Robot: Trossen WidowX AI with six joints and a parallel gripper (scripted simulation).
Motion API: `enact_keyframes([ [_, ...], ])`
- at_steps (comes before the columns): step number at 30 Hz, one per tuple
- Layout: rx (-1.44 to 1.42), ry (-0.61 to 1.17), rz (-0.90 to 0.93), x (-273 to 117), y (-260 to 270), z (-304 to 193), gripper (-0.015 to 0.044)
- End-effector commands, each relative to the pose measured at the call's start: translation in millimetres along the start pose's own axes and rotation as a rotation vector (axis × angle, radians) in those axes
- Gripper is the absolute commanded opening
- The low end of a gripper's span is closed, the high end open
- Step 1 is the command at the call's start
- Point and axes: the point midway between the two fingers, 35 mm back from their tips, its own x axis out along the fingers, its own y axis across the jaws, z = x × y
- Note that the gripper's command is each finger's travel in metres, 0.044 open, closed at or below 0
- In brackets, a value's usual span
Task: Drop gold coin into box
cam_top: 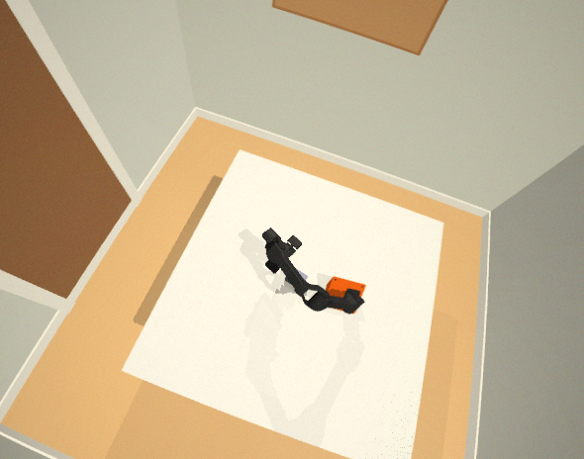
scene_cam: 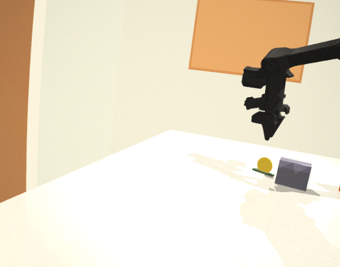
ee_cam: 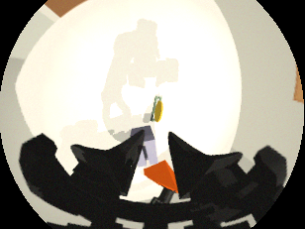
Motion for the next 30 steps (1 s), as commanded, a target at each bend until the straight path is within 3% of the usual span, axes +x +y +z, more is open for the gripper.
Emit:
enact_keyframes([
  [1,0.145,0.027,0.208,10,-36,3,0.0161],
  [7,0.153,0.027,0.22,10,-36,4,0.0161],
  [11,0.153,0.027,0.221,41,-26,5,0.0161],
  [30,0.153,0.027,0.222,73,-21,4,0.0161],
])
